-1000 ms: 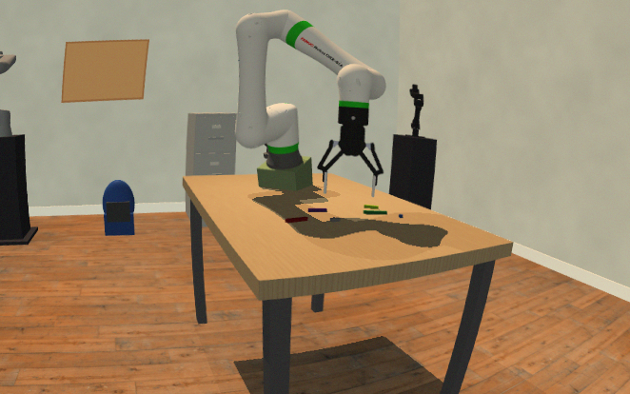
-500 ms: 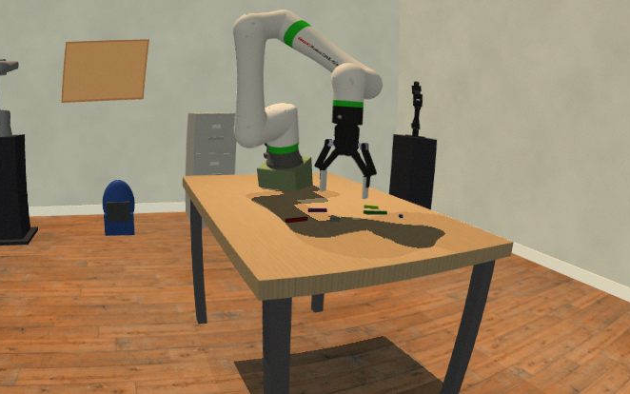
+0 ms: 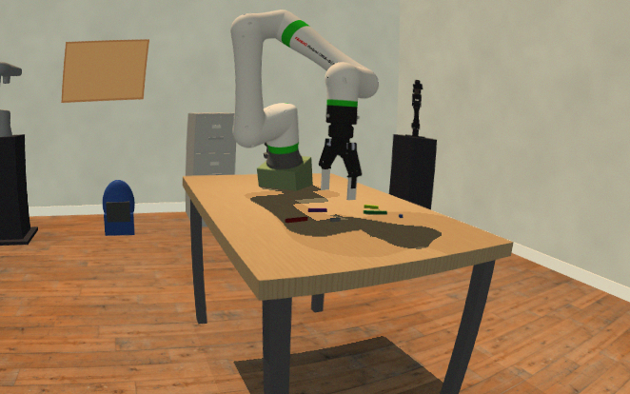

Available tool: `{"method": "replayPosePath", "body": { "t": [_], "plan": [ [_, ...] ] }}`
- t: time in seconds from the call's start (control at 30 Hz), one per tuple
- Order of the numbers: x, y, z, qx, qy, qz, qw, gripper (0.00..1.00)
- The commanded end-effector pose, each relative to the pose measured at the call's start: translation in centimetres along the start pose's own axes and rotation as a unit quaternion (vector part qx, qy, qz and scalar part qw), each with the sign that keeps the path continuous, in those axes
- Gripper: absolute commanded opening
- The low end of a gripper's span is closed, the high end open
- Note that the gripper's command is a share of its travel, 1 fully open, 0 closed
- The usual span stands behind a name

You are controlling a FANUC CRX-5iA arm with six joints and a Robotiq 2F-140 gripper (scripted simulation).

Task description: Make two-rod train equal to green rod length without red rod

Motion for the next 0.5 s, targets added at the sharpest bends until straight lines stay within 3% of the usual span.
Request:
{"method": "replayPosePath", "body": {
  "t": [0.0, 0.4, 0.47],
  "plan": [
    [0.0, 0.6, 0.0, 0.083, 0.004, 0.005, 0.996, 1.00],
    [-0.1, 2.0, 0.0, 0.246, 0.006, 0.004, 0.969, 1.00],
    [-0.1, 2.4, 0.0, 0.300, 0.006, 0.004, 0.954, 1.00]
  ]
}}
Point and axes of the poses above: the point where the finger pads meet when closed, its own x axis out along the fingers, its own z axis across the jaws, y = z × x, the point moved 2 cm from there along -x, back along the fingers, and after that the axes turned 12 degrees about x, right-handed, at the moved point
